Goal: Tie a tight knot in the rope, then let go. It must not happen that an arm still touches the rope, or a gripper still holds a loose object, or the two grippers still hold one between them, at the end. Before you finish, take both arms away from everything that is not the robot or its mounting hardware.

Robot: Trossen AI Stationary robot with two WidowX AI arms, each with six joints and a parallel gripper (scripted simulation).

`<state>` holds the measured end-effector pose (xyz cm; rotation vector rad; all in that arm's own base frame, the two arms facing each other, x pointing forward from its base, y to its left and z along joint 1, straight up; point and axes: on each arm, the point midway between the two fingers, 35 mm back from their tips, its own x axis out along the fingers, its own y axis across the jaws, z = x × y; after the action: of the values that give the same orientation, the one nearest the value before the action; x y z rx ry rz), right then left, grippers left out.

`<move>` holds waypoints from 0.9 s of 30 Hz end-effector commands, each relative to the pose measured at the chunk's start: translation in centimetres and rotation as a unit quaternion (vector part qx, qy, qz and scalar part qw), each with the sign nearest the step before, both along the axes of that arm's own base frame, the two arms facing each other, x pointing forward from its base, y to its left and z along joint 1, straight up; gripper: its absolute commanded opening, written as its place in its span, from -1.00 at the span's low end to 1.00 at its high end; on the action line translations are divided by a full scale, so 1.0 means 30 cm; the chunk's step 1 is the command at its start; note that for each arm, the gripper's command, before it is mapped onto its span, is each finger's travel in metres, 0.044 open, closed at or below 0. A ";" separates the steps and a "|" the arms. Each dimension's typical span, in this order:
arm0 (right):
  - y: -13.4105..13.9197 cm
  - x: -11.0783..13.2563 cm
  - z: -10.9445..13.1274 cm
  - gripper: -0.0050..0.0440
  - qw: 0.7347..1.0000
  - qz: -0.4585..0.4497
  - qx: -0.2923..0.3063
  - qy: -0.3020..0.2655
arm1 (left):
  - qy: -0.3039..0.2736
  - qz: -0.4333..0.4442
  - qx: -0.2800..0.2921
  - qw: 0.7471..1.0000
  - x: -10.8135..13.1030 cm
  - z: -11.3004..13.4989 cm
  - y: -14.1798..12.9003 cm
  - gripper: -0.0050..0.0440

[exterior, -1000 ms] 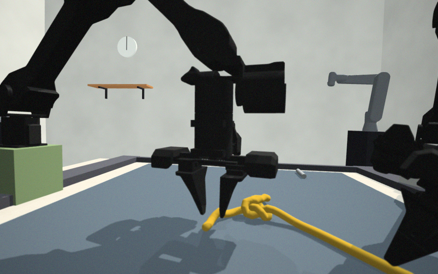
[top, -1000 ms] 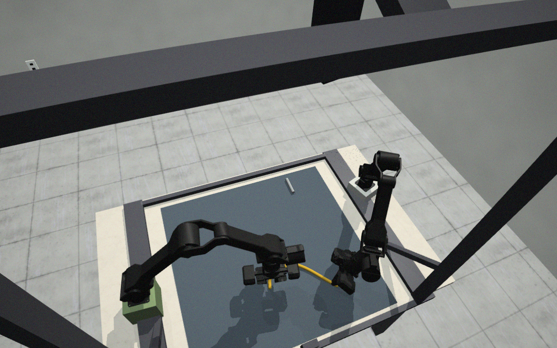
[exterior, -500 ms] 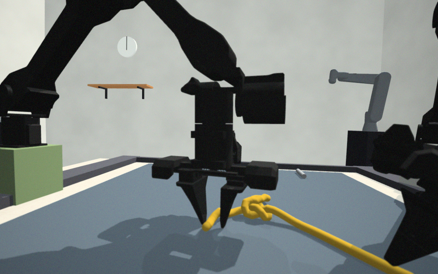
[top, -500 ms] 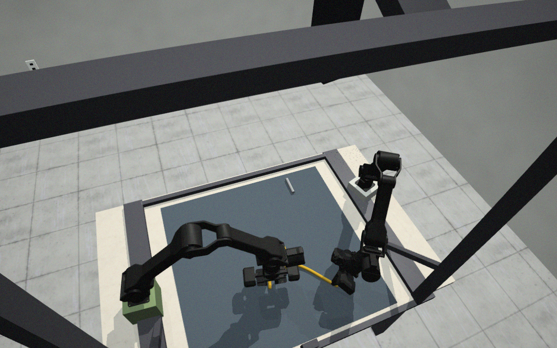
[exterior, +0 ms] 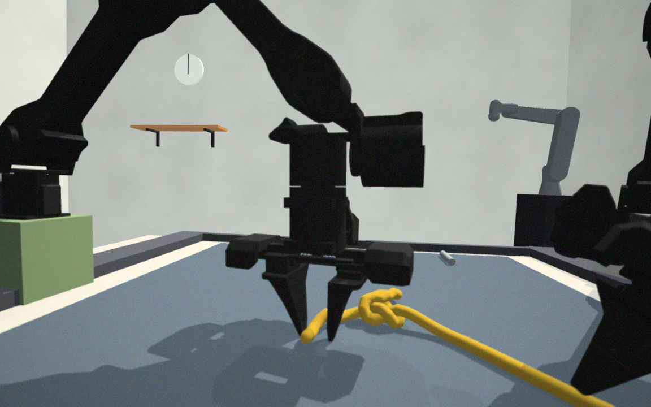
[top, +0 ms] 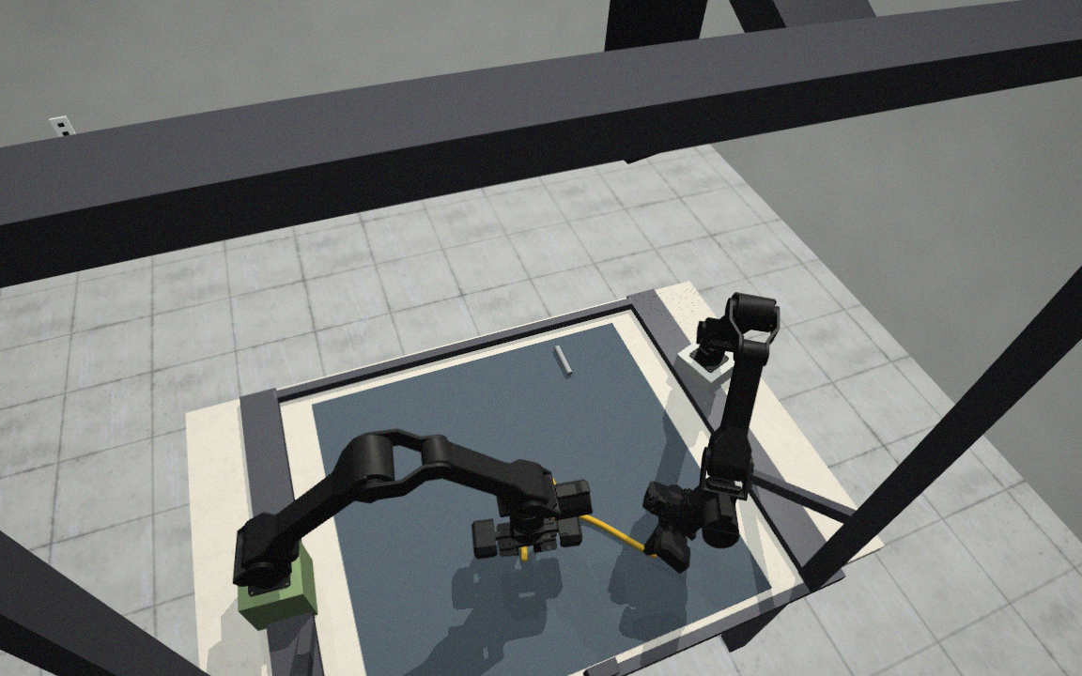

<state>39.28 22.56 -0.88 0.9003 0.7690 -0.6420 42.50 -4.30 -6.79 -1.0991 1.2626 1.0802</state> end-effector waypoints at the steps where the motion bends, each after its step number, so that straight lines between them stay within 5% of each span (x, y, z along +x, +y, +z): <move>1: 0.002 -0.004 -0.008 -0.61 1.000 0.001 0.003 0.005 | -0.003 0.002 -0.002 1.000 0.005 0.003 -0.002 -0.22; 4: 0.002 -0.004 -0.008 -0.61 1.000 0.001 0.003 0.005 | -0.003 0.002 -0.002 1.000 0.005 0.003 -0.002 -0.22; 9: 0.002 -0.004 -0.008 -0.61 1.000 0.001 0.003 0.005 | -0.003 0.002 -0.002 1.000 0.005 0.003 -0.002 -0.67; 27: 0.002 -0.004 -0.008 -0.61 1.000 0.001 0.003 0.005 | -0.003 0.002 -0.002 1.000 0.005 0.003 -0.002 -0.67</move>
<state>39.28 22.56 -0.88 0.9003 0.7690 -0.6420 42.41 -4.28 -6.80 -1.0976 1.2650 1.0829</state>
